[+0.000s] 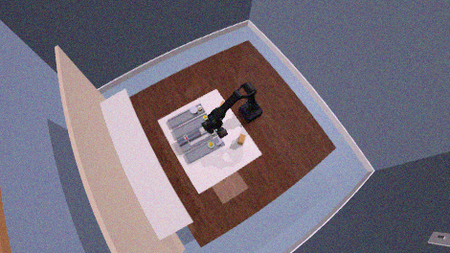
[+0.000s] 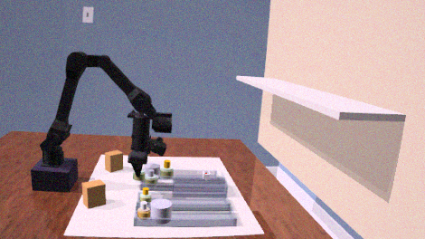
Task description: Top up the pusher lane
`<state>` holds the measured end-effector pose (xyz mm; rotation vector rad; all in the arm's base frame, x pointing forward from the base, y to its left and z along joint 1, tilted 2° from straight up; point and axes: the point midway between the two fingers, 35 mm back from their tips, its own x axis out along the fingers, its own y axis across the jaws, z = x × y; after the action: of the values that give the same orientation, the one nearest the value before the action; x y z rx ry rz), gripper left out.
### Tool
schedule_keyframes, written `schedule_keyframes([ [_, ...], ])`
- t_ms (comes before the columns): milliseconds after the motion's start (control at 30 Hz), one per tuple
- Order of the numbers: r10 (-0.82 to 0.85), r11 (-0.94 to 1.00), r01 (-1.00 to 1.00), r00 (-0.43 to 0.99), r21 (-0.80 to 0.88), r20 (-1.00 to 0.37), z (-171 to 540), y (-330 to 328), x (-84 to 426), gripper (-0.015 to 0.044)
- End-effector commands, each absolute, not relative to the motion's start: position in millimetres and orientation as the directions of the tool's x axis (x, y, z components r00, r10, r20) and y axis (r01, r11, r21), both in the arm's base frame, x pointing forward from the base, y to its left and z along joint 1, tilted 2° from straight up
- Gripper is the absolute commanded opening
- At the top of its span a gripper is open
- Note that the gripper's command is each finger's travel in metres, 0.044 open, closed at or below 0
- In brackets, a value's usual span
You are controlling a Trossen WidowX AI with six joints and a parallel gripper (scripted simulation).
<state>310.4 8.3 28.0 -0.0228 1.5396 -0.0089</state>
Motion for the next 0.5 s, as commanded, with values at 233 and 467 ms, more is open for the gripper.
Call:
schedule_keyframes([
  [233,-0.015,1.000,-0.013,0.060,-0.016,-0.998,32.6,9.3,323.6,0.0000],
  [467,-0.015,1.000,-0.013,0.061,-0.016,-0.998,33.2,9.3,326.6,0.0000],
])
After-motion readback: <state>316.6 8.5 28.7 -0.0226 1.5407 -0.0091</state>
